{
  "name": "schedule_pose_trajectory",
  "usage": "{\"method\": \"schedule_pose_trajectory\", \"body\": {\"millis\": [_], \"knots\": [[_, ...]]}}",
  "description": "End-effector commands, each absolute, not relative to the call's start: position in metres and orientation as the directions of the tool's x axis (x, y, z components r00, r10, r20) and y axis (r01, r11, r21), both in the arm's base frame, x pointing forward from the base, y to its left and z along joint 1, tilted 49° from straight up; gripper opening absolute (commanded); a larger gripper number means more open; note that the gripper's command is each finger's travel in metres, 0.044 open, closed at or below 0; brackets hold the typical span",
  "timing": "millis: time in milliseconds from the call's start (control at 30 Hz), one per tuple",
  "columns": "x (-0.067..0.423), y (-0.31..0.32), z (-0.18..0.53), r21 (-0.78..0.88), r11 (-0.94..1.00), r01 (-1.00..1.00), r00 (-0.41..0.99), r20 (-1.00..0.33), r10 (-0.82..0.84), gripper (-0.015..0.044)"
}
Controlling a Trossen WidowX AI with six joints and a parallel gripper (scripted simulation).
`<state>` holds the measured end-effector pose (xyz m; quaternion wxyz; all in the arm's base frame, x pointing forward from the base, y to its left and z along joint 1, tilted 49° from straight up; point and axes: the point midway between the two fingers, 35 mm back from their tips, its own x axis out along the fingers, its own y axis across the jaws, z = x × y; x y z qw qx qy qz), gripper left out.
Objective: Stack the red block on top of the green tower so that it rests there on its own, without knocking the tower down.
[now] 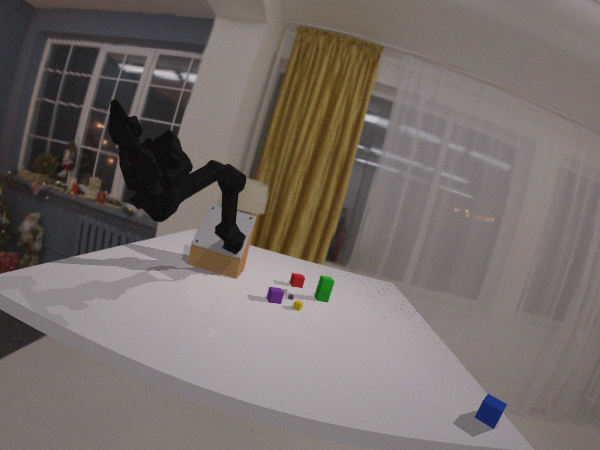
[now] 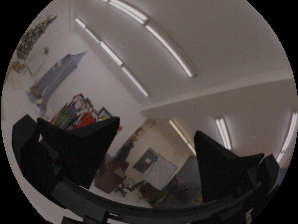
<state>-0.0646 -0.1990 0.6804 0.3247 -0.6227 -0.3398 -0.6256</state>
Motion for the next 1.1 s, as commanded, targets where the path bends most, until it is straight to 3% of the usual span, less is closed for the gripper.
{"method": "schedule_pose_trajectory", "body": {"millis": [0,267,533,1067], "knots": [[-0.064,-0.200,0.680,0.020,-0.556,0.831,-0.015,1.000,0.015,0.0426],[-0.045,-0.256,0.668,-0.006,-0.404,0.915,-0.061,0.986,-0.155,0.0440],[0.005,-0.326,0.639,-0.027,-0.178,0.984,-0.045,0.919,-0.391,0.0440],[0.172,-0.405,0.545,-0.028,0.268,0.963,0.225,0.633,-0.741,0.0440]]}}
